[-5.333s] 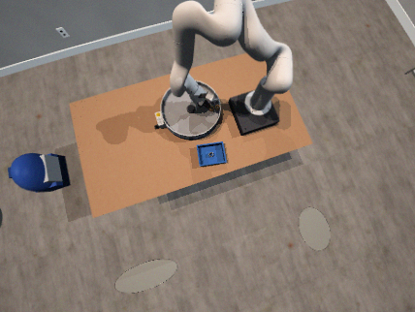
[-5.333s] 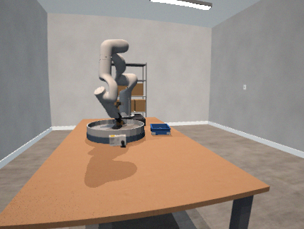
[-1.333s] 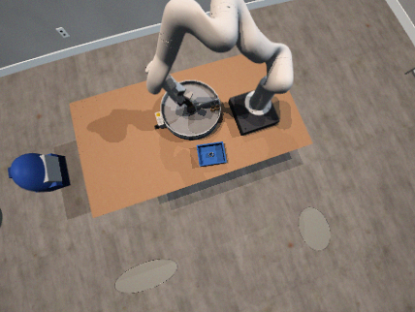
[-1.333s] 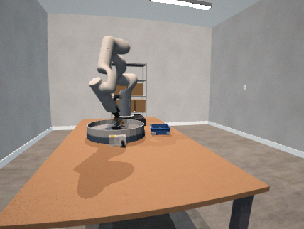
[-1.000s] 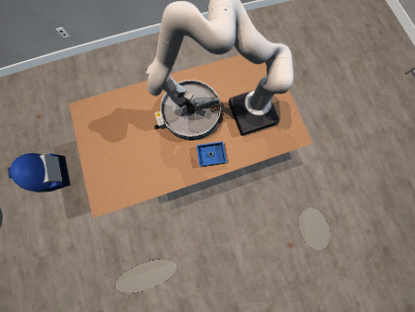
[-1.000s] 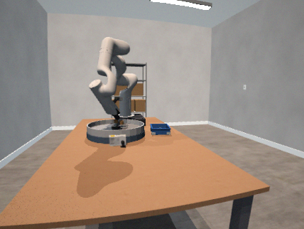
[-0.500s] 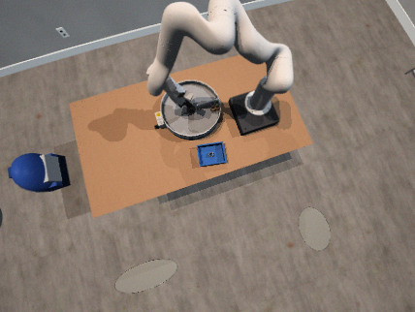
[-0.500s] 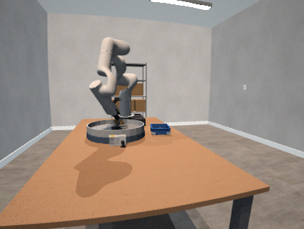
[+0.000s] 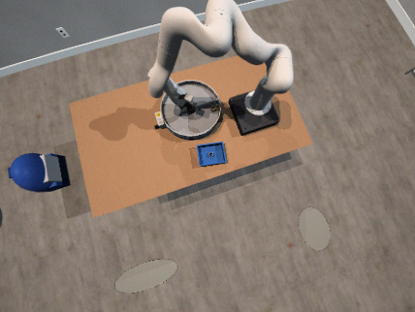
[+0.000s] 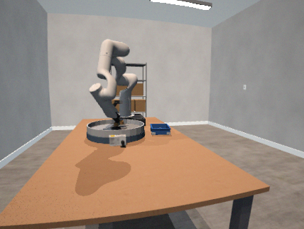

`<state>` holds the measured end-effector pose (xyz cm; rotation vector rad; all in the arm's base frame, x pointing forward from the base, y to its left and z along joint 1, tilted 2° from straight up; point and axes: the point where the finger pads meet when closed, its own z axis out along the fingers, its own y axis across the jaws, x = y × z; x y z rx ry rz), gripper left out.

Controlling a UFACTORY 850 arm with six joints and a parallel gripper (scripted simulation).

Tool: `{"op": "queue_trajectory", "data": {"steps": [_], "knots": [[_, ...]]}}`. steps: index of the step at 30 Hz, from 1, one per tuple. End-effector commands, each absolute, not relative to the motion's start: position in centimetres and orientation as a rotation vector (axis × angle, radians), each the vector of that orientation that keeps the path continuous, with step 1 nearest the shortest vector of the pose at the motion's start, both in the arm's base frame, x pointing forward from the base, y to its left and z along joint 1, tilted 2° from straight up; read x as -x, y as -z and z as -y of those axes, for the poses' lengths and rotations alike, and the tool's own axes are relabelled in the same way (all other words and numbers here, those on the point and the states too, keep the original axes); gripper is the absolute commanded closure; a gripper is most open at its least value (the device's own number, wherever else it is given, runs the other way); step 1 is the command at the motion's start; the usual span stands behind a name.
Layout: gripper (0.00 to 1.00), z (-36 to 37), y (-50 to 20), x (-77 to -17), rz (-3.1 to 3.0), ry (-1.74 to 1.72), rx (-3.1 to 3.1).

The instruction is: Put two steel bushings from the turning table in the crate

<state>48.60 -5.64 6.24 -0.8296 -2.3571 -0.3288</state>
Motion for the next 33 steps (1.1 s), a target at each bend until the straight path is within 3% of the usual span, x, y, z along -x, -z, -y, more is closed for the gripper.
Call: {"op": "queue_trajectory", "data": {"steps": [1,33], "knots": [[1.00,5.66,-6.16,-48.70,2.359,0.329,0.830],[1.00,5.66,-5.80,-48.72,2.359,0.329,0.830]]}}
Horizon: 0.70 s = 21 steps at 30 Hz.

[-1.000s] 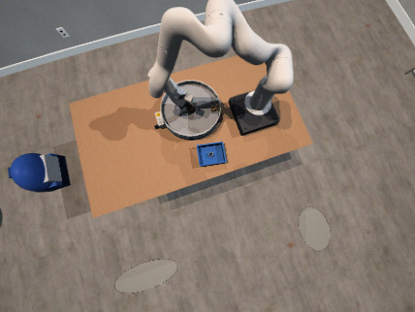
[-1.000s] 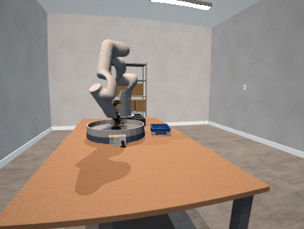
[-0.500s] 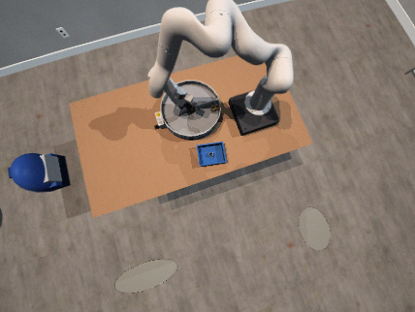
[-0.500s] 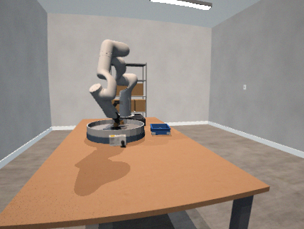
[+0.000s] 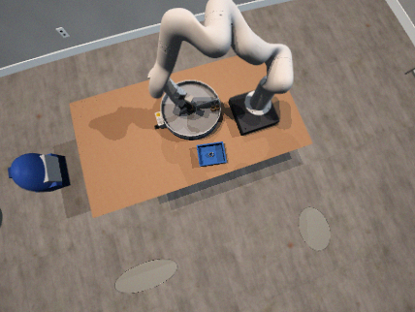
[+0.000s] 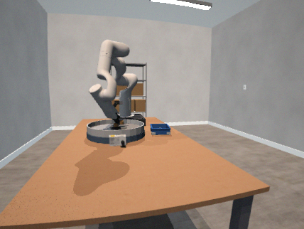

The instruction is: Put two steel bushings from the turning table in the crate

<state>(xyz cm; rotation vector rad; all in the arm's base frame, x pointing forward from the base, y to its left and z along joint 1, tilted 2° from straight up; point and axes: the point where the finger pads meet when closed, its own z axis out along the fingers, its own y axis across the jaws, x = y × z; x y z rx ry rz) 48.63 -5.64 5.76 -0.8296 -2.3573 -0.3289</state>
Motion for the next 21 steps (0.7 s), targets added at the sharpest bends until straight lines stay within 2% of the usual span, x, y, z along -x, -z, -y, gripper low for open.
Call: {"op": "queue_trajectory", "data": {"steps": [1,21], "knots": [[1.00,5.66,-5.76,-48.72,2.359,0.329,0.830],[1.00,5.66,-5.54,-48.73,2.359,0.329,0.830]]}}
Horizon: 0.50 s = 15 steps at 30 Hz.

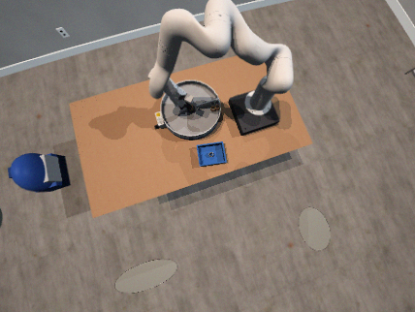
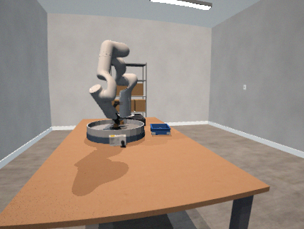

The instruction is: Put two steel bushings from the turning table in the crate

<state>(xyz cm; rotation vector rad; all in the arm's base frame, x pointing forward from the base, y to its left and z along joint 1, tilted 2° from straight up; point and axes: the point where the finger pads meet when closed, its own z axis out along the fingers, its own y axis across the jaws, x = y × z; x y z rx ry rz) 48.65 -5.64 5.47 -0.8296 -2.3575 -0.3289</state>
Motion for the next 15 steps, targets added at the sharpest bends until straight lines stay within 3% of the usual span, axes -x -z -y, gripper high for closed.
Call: {"op": "queue_trajectory", "data": {"steps": [1,4,5,15], "knots": [[1.00,5.66,-5.54,-48.73,2.359,0.329,0.830],[1.00,5.66,-5.54,-48.73,2.359,0.329,0.830],[0.89,5.66,-5.54,-48.73,2.359,0.329,0.830],[0.89,5.66,-5.54,-48.73,2.359,0.329,0.830]]}}
